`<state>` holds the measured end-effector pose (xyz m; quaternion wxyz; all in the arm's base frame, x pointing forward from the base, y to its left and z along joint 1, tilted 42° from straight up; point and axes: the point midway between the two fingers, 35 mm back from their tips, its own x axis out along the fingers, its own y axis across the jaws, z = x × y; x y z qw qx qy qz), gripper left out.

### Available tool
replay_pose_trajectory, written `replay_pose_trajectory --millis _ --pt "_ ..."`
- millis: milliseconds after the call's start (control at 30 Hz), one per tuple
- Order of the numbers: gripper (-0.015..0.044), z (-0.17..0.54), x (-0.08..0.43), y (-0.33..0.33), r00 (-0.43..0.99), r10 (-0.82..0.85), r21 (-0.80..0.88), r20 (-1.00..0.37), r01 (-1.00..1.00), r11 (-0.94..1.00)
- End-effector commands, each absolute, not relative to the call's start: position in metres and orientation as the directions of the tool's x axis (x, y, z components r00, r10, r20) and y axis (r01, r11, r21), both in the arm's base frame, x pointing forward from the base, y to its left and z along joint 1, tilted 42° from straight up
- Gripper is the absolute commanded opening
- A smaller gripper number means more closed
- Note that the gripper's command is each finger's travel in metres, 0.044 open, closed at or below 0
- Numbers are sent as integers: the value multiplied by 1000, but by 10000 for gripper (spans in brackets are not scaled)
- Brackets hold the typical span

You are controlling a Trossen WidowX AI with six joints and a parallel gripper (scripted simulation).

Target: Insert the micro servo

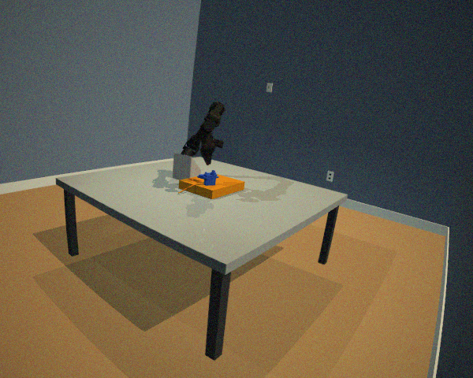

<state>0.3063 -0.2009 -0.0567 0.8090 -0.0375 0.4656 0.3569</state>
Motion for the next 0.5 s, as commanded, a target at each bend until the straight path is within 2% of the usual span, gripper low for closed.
replay_pose_trajectory --millis 0,233,467 --pt "440 -55 295 -174 206 596 297 -776 -715 633" --pt "440 -46 279 -139 55 656 326 -753 -835 444" --pt "440 -45 276 -136 41 661 328 -749 -844 424"
